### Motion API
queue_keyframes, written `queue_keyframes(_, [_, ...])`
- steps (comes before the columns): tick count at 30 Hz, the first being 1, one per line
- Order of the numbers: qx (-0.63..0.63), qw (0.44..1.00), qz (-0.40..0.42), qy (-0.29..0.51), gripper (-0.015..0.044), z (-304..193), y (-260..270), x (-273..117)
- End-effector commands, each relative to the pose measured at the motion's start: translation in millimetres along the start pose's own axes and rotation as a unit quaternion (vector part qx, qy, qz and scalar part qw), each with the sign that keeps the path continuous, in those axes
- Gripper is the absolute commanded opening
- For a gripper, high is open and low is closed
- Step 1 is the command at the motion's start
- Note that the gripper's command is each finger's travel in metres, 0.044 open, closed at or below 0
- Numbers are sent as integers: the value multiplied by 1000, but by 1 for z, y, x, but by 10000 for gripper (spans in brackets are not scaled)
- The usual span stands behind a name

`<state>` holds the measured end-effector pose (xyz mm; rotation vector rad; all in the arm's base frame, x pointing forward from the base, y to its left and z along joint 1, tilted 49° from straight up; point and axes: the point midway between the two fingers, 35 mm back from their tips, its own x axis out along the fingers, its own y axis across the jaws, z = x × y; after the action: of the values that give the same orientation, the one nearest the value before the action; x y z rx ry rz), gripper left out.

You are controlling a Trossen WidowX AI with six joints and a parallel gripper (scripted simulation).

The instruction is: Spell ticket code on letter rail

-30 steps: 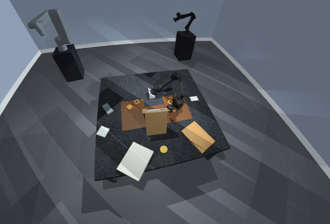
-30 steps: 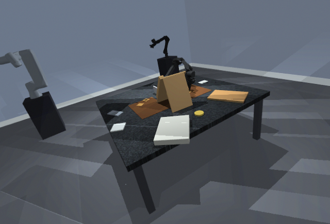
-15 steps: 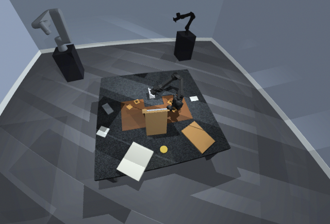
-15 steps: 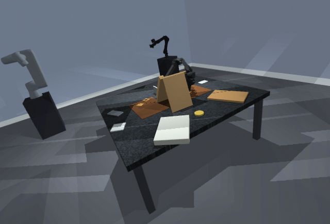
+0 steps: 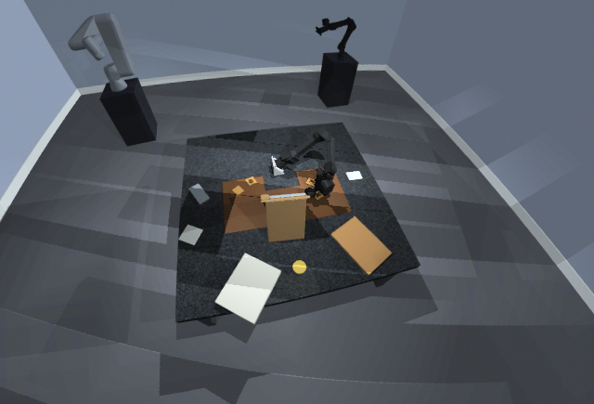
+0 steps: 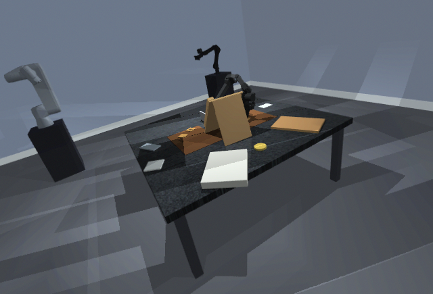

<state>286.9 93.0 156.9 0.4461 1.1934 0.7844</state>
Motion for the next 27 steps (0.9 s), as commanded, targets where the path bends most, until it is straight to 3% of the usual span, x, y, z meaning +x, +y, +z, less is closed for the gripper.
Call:
queue_keyframes(1, [2, 1000, -2, 0, 207, 0, 0, -1])
queue_keyframes(9, [2, 1000, -2, 0, 0, -1, 0, -6])
queue_keyframes(27, [2, 1000, -3, 1, 0, -2, -1, -16])
